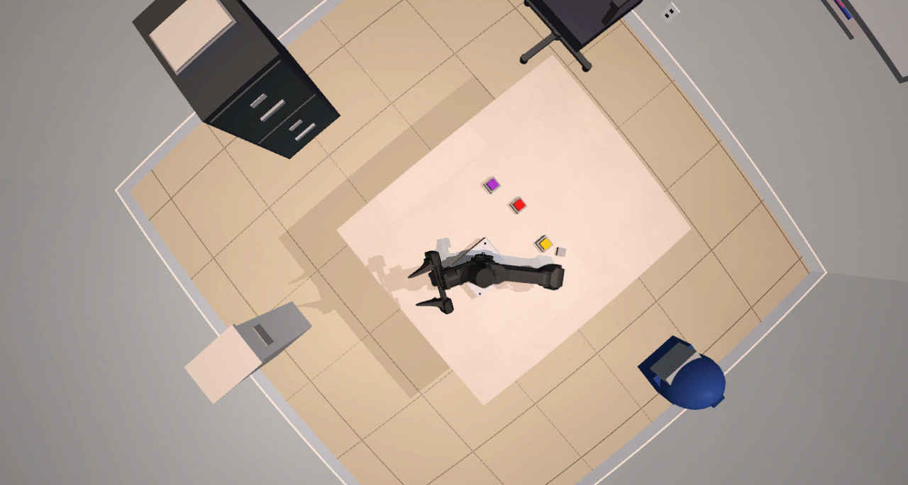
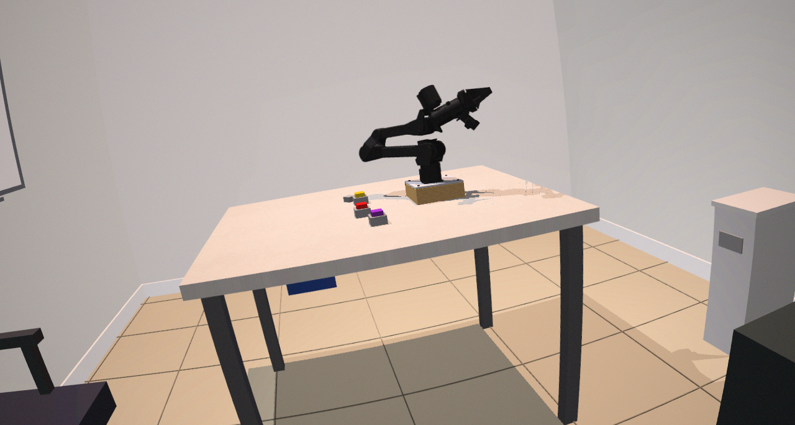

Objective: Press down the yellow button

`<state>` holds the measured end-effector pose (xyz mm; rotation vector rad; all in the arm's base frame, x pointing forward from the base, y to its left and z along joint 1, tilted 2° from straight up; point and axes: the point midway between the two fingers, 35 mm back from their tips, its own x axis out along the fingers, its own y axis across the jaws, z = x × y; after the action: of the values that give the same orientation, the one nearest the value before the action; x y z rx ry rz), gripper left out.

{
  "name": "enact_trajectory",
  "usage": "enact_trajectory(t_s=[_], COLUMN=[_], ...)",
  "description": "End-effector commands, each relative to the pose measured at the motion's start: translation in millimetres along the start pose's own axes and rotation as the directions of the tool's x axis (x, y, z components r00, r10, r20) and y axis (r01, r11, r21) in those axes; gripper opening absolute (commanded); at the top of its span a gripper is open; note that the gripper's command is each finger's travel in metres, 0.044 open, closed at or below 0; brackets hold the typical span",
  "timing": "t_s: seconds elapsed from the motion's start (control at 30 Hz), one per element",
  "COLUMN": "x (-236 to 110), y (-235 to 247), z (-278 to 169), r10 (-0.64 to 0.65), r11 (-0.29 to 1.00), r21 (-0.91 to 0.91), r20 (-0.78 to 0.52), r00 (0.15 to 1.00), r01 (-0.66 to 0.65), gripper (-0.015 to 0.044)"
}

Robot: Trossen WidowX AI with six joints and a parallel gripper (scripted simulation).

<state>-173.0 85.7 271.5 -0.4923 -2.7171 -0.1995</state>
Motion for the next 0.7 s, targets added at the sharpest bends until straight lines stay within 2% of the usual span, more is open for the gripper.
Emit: enact_trajectory(t_s=[0.0, 0.13, 0.3, 0.4, 0.5, 0.6, 0.67], x=[0.3, 0.7, -16.5, -36.9, -64.2, -97.7, -122.7], y=[2.0, 43.3, 106.4, 142.1, 174.1, 201.0, 215.5], z=[0.6, 10.7, 21.7, 25.4, 26.9, 26.2, 24.6], r10=[0.009, 0.200, 0.473, 0.614, 0.727, 0.806, 0.838], r11=[1.000, 0.965, 0.773, 0.578, 0.339, 0.076, -0.099], r21=[0.007, 0.148, 0.329, 0.418, 0.495, 0.563, 0.603], r20=[0.006, 0.123, 0.270, 0.342, 0.402, 0.451, 0.479], r00=[1.000, 0.972, 0.838, 0.711, 0.557, 0.383, 0.260], r01=[-0.009, -0.217, -0.542, -0.700, -0.800, -0.823, -0.791], gripper=[0.0400, 0.0400, 0.0400, 0.0400, 0.0400, 0.0400, 0.0400])
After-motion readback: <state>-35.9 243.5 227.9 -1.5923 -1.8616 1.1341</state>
